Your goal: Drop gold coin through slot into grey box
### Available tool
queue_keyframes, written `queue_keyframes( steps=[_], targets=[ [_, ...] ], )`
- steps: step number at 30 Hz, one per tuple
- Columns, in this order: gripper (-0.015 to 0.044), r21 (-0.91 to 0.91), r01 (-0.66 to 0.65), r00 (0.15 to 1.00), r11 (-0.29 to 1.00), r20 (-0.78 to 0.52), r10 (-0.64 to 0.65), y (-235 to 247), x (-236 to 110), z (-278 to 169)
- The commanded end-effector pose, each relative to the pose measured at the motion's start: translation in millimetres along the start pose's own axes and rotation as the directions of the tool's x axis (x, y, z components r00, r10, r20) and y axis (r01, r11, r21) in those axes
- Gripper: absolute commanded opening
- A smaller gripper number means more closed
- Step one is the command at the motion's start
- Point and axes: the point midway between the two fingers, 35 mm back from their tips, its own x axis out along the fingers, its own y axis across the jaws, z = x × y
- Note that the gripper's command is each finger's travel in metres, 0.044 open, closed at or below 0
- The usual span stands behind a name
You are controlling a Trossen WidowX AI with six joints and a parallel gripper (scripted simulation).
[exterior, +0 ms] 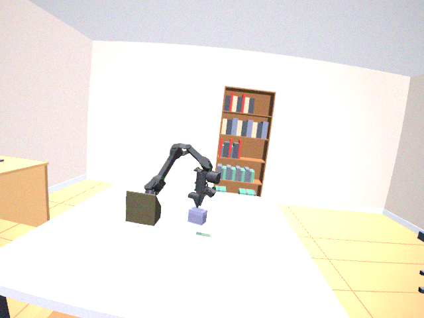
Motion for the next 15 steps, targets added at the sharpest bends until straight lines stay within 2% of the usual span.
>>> queue_keyframes(
  steps=[1, 2, 10, 12, 15],
  targets=[
    [0.0161, -0.001, 0.000, 1.000, 1.000, 0.000, 0.000, 0, 0, 0],
    [0.0161, -0.001, 0.000, 1.000, 1.000, 0.000, 0.000, 0, 0, 0],
    [0.0371, 0.001, 0.001, 1.000, 1.000, 0.000, -0.001, 0, -20, 0],
    [0.0423, 0.004, -0.001, 1.000, 1.000, -0.001, 0.001, -1, -39, -1],
    [0.0440, 0.008, -0.005, 1.000, 1.000, -0.003, 0.005, -1, -60, -4]
  ],
)
